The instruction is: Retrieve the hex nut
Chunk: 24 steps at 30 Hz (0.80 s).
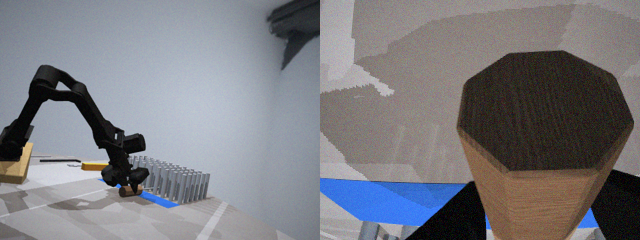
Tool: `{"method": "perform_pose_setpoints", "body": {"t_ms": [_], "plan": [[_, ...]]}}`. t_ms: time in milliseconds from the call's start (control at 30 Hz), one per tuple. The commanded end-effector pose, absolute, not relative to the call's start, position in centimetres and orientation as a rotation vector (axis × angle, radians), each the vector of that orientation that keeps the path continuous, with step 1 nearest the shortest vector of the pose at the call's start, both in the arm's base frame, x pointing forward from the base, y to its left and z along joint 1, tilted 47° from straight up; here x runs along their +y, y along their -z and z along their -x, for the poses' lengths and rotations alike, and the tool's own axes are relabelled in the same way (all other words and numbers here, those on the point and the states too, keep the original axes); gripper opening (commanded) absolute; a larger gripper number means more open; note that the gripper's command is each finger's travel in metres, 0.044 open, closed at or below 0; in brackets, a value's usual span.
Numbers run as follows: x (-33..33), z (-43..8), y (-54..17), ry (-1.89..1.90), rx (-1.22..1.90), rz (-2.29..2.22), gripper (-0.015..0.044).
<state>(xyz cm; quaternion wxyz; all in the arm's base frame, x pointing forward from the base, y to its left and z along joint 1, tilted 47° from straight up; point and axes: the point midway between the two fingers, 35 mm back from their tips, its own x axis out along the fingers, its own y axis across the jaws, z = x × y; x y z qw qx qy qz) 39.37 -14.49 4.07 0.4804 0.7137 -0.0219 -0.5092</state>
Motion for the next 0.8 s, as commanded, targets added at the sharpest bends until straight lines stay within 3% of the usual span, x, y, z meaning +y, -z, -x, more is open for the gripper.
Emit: {"method": "perform_pose_setpoints", "body": {"t_ms": [0, 767], "plan": [[-14.5, -38.9, -4.1, 1.242, -0.046, -1.739, 0.0], [-14.8, -37.6, -4.7, 1.243, -0.045, -1.738, 0.0]]}}
